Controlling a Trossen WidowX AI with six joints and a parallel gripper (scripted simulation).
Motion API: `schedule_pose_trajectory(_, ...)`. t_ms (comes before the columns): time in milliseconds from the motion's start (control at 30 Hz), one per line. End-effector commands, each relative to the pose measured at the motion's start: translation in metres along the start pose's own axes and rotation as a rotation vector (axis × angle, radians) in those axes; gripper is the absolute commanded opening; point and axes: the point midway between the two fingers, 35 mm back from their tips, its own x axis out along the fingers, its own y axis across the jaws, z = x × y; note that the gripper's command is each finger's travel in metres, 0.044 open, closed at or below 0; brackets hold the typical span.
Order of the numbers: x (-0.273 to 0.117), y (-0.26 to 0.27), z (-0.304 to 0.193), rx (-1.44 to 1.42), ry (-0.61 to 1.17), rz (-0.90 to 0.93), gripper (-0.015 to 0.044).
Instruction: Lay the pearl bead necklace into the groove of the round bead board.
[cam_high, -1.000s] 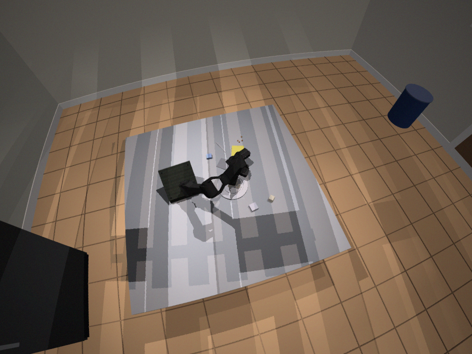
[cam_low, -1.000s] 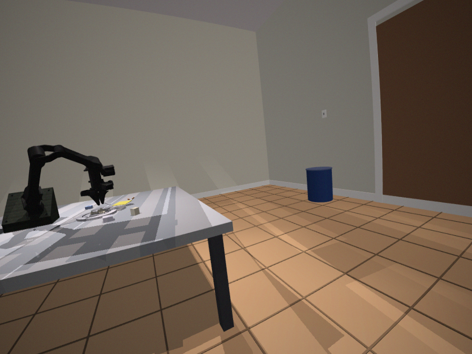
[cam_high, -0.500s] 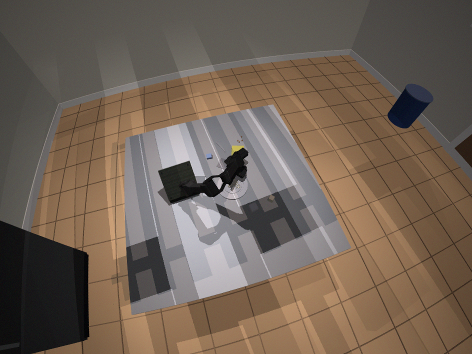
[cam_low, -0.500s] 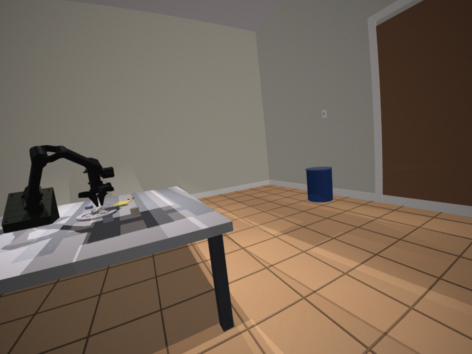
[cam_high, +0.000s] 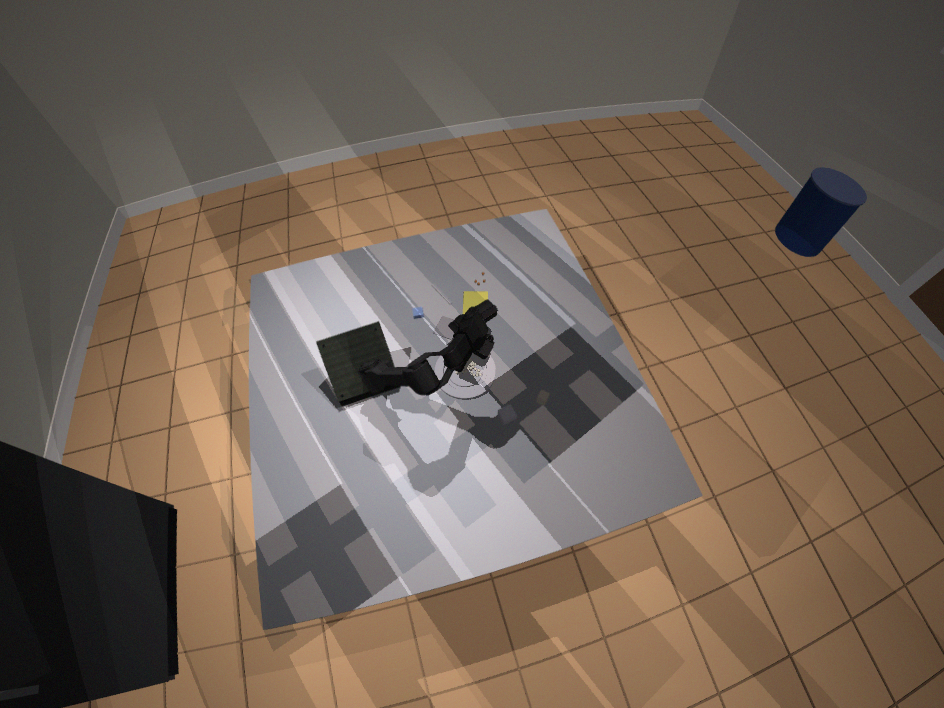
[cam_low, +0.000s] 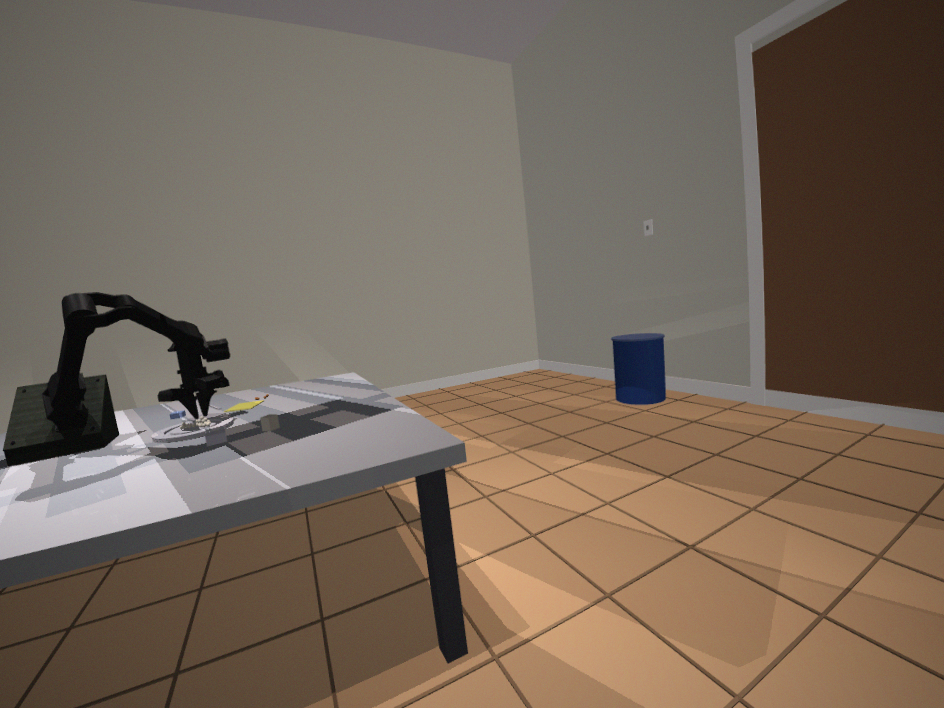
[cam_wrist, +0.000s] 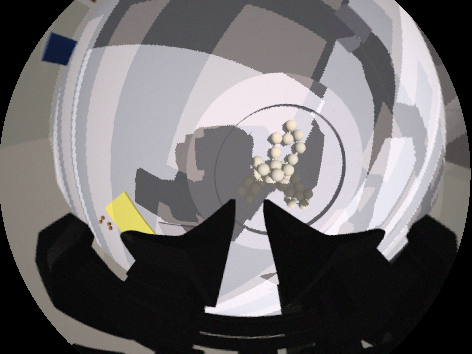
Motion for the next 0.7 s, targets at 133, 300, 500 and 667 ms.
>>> schedule_pose_trajectory(133,0.0130,-0.0005,-0.0015,-0.011,-0.004,-0.007,0.0120)
schedule_pose_trajectory(300,0.0114,-0.0009,-0.0007,-0.002,0.001,-0.004,0.0107)
schedule_pose_trajectory(500,0.0114,-0.0009,-0.0007,-0.002,0.001,-0.004,0.0067)
schedule_pose_trajectory(667,0.0114,-0.0009,-0.0007,-0.002,0.001,-0.004,0.0033)
